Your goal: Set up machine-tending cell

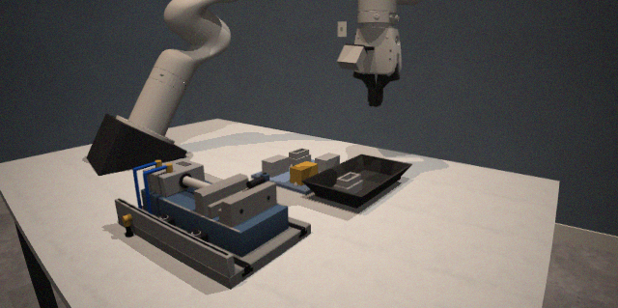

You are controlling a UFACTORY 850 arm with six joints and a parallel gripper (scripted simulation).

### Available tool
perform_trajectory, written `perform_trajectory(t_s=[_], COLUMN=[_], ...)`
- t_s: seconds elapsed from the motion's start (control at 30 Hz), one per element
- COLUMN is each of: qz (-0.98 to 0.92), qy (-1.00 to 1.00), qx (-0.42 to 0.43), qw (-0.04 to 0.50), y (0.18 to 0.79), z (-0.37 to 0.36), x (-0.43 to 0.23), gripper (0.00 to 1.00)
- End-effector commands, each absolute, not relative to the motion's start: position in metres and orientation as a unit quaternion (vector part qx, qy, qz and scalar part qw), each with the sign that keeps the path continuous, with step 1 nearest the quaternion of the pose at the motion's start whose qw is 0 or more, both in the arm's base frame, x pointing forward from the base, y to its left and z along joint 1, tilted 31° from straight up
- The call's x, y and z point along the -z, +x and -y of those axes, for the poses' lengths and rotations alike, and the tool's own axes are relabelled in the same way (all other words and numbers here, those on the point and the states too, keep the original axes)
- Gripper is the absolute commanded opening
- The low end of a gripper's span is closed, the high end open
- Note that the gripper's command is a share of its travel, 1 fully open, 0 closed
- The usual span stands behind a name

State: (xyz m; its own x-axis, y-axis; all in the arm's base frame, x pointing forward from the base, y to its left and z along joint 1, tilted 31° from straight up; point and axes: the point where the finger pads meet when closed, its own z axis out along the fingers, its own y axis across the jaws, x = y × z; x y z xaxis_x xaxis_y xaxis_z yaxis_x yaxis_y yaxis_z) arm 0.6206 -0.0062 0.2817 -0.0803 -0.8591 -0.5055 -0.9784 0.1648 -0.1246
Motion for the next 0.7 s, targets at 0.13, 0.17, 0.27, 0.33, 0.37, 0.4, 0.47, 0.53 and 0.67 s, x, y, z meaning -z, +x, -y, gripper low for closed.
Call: perform_trajectory(t_s=[0.13, 0.17, 0.27, 0.33, 0.37, 0.4, 0.47, 0.53, 0.67], qz=[-0.724, -0.724, -0.724, -0.724, -0.724, -0.724, -0.724, -0.724, -0.724], qy=[-0.634, -0.634, -0.634, -0.634, -0.634, -0.634, -0.634, -0.634, -0.634], qx=[-0.124, -0.124, -0.124, -0.124, -0.124, -0.124, -0.124, -0.124, -0.124], qw=[0.241, 0.241, 0.241, 0.241, 0.241, 0.241, 0.241, 0.241, 0.241], y=[0.623, 0.623, 0.624, 0.624, 0.624, 0.625, 0.625, 0.626, 0.628], z=[0.005, 0.004, 0.002, 0.002, 0.002, 0.001, 0.0, -0.002, -0.006], x=[-0.279, -0.278, -0.275, -0.274, -0.274, -0.273, -0.27, -0.267, -0.261], gripper=[0.0, 0.0, 0.0, 0.0, 0.0, 0.0, 0.0, 0.0, 0.0])
